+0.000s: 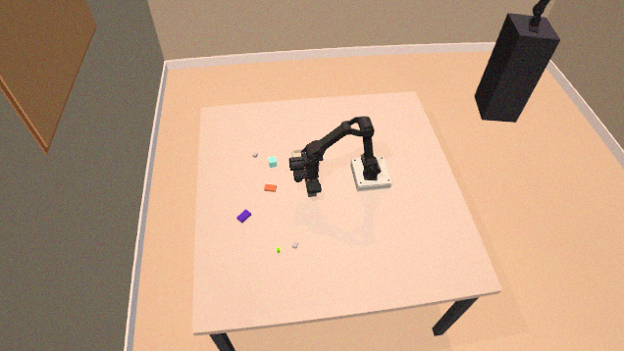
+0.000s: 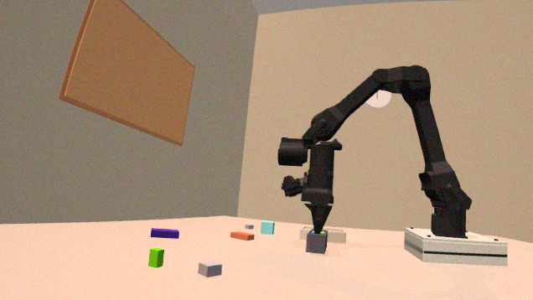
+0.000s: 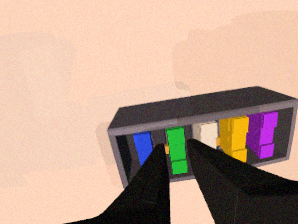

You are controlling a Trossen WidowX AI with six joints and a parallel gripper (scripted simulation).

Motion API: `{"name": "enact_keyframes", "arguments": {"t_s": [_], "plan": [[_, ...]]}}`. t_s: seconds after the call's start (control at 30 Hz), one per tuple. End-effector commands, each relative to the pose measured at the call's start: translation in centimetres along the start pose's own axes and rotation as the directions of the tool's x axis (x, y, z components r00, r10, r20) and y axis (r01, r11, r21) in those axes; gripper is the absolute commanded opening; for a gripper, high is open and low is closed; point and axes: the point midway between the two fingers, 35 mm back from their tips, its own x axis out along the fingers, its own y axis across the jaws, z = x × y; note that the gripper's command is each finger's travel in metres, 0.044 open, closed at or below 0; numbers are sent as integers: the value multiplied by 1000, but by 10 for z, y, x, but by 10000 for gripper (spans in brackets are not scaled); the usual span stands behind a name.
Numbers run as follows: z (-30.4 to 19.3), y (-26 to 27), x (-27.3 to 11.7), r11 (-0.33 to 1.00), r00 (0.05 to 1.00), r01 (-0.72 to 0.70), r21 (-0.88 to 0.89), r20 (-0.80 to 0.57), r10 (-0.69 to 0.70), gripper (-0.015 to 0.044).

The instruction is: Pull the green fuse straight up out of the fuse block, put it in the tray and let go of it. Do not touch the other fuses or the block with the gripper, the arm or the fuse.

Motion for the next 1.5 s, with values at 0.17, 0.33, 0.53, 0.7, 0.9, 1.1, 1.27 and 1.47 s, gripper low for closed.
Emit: {"name": "enact_keyframes", "arguments": {"t_s": [0.17, 0.33, 0.53, 0.7, 0.9, 1.1, 1.27, 1.47], "plan": [[0, 0, 1, 1000, 1000, 4, 2, -4, -4, 66], [0, 0, 1, 1000, 1000, 4, 2, -4, -4, 66], [0, 0, 1, 1000, 1000, 4, 2, -4, -4, 66], [0, 0, 1, 1000, 1000, 4, 2, -4, -4, 66], [0, 0, 0, 1000, 1000, 0, 0, 0, 0, 59], [0, 0, 0, 1000, 1000, 0, 0, 0, 0, 19], [0, 0, 0, 1000, 1000, 0, 0, 0, 0, 0], [0, 0, -2, 1000, 1000, 0, 0, 0, 0, 0]]}}
